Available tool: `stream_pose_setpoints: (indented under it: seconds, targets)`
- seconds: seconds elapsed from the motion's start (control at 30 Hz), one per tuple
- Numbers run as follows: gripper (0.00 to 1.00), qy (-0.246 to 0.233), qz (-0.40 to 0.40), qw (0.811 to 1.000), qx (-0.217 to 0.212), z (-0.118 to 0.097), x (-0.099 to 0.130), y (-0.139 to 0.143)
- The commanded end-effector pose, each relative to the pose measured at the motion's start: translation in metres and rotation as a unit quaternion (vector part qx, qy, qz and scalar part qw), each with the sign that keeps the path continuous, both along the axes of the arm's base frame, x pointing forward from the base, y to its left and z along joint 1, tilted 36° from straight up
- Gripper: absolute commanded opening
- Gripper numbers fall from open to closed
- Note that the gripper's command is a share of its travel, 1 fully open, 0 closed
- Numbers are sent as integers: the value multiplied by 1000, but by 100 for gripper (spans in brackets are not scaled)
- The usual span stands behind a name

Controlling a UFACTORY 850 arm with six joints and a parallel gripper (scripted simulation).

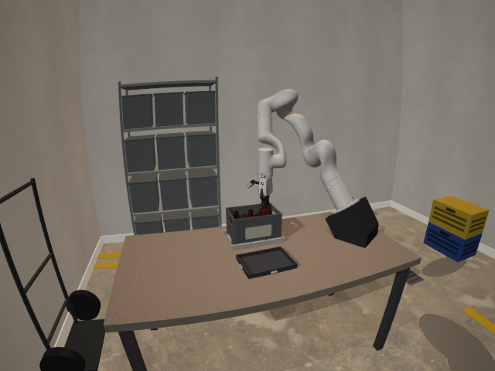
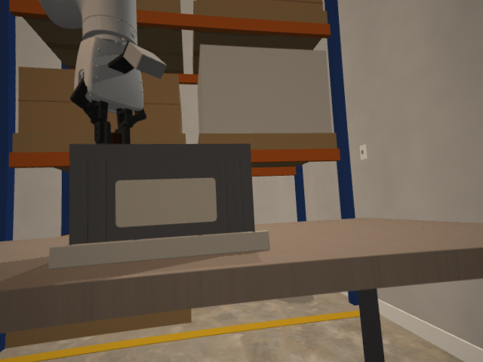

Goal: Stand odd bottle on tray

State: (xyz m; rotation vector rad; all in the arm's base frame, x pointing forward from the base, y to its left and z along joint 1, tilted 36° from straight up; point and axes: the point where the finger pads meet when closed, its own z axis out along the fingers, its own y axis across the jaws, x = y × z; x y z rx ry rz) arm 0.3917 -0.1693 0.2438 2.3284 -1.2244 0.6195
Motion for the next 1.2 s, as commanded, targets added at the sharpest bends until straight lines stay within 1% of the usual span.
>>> stream_pose_setpoints:
  seconds: [0.0, 0.63, 1.17]
  targets:
    - [0, -1, 0, 1000, 0, 1, 0, 0]
    - [0, -1, 0, 1000, 0, 1, 0, 1]
    - [0, -1, 0, 1000, 0, 9, -1, 6]
